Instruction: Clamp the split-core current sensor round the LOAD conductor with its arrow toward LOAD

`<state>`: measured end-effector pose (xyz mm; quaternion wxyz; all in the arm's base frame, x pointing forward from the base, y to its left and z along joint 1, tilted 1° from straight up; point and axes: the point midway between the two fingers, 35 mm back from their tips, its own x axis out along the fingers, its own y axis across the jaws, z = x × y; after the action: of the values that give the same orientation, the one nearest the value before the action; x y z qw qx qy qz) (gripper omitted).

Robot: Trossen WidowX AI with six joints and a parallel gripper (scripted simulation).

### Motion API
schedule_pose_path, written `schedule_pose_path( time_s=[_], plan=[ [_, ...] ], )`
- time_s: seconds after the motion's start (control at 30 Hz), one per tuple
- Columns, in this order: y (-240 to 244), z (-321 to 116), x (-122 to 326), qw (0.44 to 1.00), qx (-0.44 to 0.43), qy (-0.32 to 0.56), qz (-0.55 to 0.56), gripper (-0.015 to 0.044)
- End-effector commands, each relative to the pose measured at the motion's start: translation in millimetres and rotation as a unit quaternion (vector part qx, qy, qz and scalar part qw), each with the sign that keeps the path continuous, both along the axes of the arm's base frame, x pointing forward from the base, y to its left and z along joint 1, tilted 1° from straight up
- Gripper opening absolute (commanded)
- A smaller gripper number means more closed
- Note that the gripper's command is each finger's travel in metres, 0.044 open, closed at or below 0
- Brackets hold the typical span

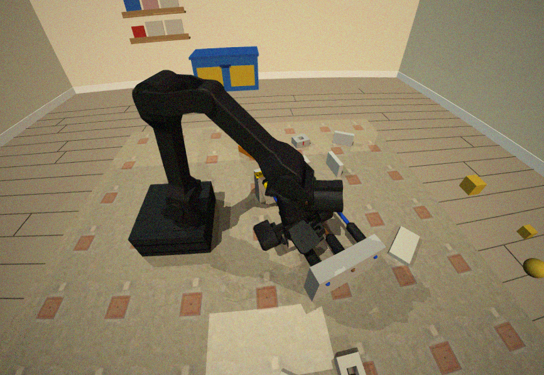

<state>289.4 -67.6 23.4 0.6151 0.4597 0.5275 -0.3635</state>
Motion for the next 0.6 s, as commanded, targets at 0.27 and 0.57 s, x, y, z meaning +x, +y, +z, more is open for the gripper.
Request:
schedule_pose_path(
  time_s=[0.27, 0.57],
  plan=[
    [-0.3, 0.0, 0.0, 1.0, -0.001, 0.0, -0.001, 0.0241],
    [-0.3, 0.8, 0.1, 1.0, -0.004, 0.011, -0.001, 0.0122]
  ],
)
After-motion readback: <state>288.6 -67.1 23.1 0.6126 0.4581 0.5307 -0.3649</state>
